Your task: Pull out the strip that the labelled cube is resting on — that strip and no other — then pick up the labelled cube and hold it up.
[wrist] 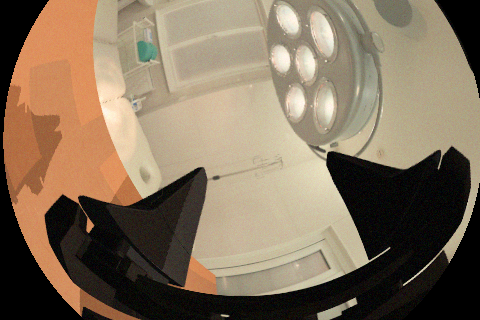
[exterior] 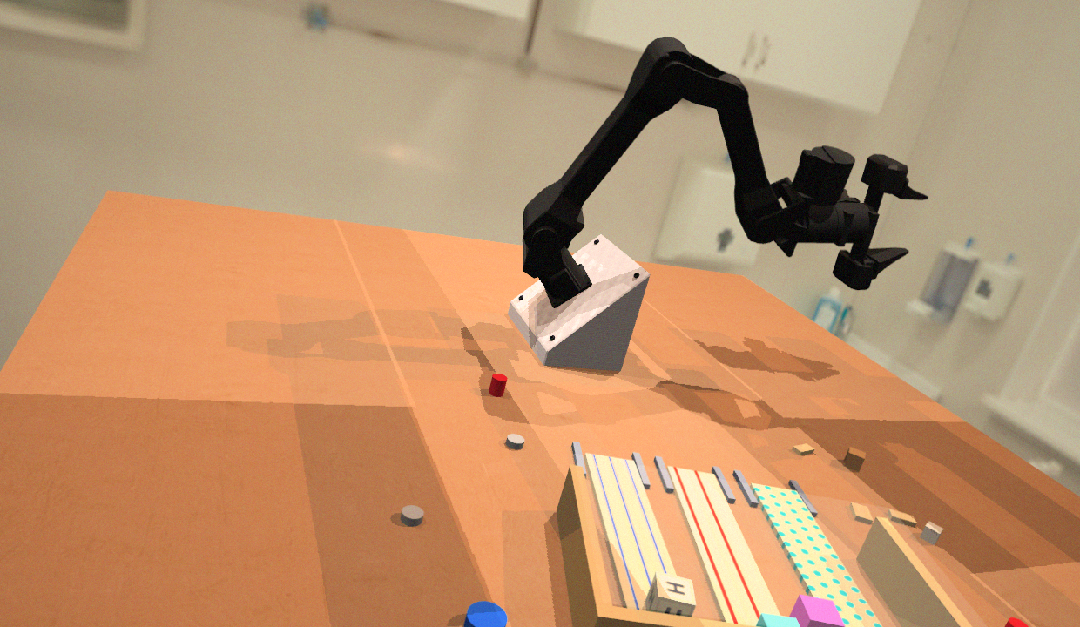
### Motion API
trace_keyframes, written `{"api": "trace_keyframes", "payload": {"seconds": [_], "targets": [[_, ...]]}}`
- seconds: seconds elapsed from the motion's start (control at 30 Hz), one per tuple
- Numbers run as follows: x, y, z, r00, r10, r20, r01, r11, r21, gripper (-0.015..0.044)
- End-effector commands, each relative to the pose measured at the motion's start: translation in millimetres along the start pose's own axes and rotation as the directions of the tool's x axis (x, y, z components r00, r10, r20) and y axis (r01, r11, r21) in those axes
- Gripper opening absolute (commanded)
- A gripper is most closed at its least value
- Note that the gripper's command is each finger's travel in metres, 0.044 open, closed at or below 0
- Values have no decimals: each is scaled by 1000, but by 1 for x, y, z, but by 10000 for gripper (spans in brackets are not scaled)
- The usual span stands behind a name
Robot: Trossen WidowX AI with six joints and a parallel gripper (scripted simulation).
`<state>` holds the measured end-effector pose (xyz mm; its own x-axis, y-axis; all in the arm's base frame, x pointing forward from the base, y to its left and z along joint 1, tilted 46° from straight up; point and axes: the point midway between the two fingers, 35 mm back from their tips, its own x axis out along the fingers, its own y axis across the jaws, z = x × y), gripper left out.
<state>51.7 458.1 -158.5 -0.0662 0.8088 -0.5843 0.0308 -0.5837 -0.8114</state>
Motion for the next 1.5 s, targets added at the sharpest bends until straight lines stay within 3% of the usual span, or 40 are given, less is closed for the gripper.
{"api": "trace_keyframes", "payload": {"seconds": [0.0,0.1,0.3,0.47,0.6,0.73,0.9,1.1,1.47], "targets": [[0,0,-1,1000,1,-4,-1,1000,5,400],[-8,-8,-17,998,18,-63,-13,996,83,400],[-55,-31,-86,940,111,-321,34,910,414,400],[-116,-42,-142,815,202,-543,220,759,613,400],[-174,-45,-177,671,281,-686,424,613,666,400],[-235,-43,-201,501,355,-789,633,471,614,400],[-315,-36,-216,263,435,-861,852,315,419,400],[-403,-26,-214,-17,498,-867,978,190,90,400],[-412,-25,-212,-45,503,-863,982,181,54,400]]}}
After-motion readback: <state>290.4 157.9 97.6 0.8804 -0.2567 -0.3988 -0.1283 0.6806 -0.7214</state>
